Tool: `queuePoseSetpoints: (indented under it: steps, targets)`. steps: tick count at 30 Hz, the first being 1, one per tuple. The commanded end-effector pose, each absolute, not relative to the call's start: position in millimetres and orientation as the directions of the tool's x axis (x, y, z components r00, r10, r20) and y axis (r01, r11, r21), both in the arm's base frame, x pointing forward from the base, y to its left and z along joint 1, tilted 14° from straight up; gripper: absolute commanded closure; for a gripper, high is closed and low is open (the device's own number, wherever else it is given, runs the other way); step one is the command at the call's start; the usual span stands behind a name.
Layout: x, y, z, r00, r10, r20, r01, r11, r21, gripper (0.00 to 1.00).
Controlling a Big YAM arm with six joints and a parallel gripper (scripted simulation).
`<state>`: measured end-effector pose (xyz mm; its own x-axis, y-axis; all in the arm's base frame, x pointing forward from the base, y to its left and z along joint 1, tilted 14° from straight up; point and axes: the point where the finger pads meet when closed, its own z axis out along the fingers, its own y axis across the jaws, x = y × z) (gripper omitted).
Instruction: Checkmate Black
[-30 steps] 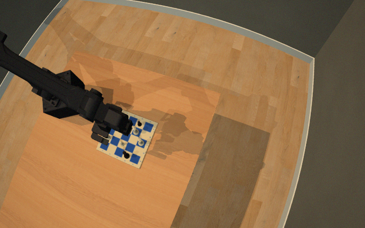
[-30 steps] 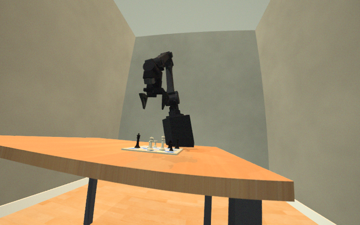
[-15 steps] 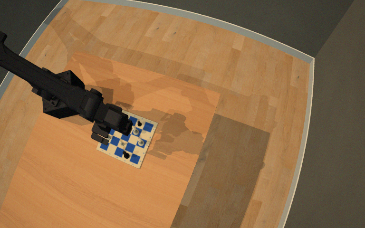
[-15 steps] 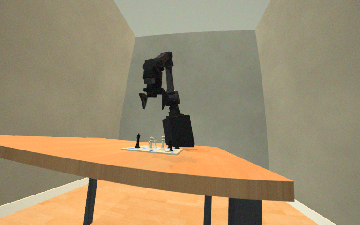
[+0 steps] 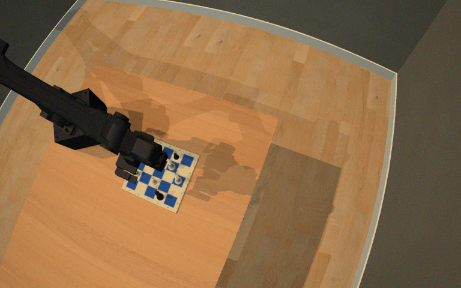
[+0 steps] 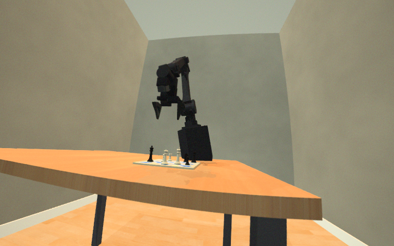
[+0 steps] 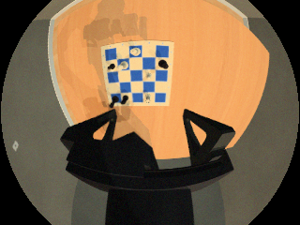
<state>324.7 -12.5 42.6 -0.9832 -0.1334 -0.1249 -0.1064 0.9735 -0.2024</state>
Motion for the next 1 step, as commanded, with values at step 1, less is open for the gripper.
queuePoseSetpoints:
  steps: [1]
  targets:
    - [333.0, -6.7, 50.9, -0.978, -0.138, -0.155, -0.105, 0.973, -0.204, 0.00]
